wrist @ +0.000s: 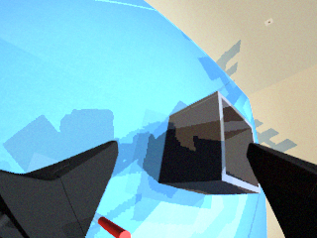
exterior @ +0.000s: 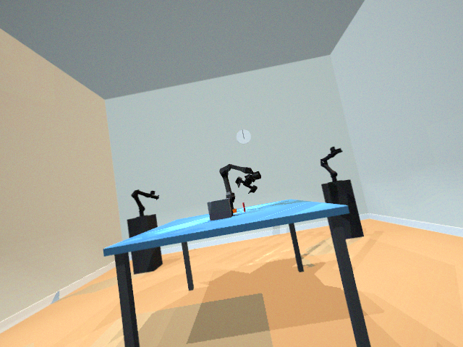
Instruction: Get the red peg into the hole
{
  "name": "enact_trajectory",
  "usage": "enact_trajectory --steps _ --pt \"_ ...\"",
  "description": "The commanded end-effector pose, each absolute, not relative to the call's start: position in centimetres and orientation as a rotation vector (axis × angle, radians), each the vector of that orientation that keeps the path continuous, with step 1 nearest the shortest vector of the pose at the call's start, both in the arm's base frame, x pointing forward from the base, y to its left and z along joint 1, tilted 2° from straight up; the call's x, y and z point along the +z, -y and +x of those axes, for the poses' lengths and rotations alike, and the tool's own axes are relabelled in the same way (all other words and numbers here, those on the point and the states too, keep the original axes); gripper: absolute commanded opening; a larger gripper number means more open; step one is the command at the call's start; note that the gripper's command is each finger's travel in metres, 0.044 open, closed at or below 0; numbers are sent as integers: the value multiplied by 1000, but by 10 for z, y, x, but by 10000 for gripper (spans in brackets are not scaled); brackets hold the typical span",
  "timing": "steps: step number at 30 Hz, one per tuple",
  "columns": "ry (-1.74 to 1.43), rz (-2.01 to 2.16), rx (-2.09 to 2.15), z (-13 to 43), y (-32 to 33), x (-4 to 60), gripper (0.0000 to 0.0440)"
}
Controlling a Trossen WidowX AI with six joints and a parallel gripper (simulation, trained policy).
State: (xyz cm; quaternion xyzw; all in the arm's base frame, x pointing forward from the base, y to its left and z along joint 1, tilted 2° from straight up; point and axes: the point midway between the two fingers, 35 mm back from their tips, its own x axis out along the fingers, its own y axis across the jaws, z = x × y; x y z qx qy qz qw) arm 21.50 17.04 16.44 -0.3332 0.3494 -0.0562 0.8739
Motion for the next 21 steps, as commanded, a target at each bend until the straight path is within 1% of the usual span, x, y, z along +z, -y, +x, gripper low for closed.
enact_trajectory --steps 1,21 --pt "-771 -601 -146 215 -165 163 440" --pt "-1045 13 -433 204 -126 144 440"
